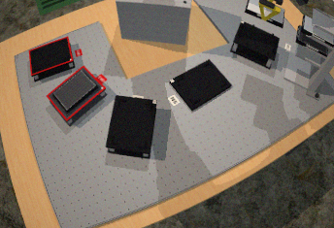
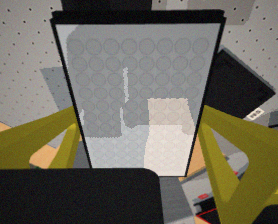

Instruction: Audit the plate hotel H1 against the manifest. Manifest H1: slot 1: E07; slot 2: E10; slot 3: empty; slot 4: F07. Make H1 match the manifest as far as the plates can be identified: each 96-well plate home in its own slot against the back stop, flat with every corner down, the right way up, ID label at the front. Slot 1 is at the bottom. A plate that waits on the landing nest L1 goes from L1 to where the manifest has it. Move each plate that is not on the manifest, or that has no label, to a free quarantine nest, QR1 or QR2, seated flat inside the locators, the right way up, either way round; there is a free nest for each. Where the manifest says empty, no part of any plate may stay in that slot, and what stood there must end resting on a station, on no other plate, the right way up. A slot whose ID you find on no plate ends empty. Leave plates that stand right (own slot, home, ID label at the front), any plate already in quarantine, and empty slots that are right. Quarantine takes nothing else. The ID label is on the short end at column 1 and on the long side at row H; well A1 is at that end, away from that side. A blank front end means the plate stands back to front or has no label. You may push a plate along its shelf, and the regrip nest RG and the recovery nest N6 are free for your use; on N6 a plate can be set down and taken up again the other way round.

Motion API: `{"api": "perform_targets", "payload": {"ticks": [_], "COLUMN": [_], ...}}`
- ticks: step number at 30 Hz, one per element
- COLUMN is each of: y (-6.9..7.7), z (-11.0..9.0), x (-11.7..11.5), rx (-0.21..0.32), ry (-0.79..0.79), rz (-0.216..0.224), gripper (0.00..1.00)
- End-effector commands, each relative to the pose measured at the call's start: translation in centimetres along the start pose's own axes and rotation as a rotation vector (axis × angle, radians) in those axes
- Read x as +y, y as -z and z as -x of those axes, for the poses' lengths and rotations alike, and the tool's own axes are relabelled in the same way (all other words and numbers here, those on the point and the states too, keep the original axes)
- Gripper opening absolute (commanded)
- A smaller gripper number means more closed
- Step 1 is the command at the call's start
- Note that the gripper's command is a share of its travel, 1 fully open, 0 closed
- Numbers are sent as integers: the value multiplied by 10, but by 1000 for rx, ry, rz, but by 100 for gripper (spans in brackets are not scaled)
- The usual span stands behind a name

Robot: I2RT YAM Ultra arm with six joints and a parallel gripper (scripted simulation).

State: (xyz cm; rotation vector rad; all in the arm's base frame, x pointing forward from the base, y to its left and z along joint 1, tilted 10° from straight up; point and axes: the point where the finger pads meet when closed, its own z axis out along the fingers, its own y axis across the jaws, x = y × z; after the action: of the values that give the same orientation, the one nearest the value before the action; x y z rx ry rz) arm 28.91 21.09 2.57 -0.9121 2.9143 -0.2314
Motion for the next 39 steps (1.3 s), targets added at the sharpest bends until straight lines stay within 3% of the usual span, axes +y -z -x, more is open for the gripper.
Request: {"api": "perform_targets", "payload": {"ticks": [1, 5, 11, 12, 13, 14, 16, 17, 19, 22, 25, 26, 28, 30, 34, 37, 39], "y": [7, 12, 7, 20, 19, 13, 13, 5, -12, -19, -13, -21, -21, -35, -46, -40, -56], "z": [9, 14, 16, 20, 21, 19, 22, 25, 11, 11, 24, 19, 19, 12, 13, 22, 19], "x": [14, 27, 40, 42, 45, 48, 48, 48, 42, 43, 44, 42, 42, 45, 42, 44, 45], "rx": [-19, -31, -19, -54, -51, -33, -43, -44, 0, -1, -48, -30, -30, -1, 0, -40, -13], "ry": [-51, -54, -51, -58, -57, -54, -56, -60, -66, -62, -62, -59, -59, -48, -54, -54, -52], "rz": [2, 4, 1, 9, 9, 4, 6, 7, -4, -4, 7, 3, 3, -3, -3, 7, 1], "gripper": [86, 86, 86, 86, 86, 86, 86, 86, 86, 86, 86, 86, 86, 86, 86, 86, 86]}}
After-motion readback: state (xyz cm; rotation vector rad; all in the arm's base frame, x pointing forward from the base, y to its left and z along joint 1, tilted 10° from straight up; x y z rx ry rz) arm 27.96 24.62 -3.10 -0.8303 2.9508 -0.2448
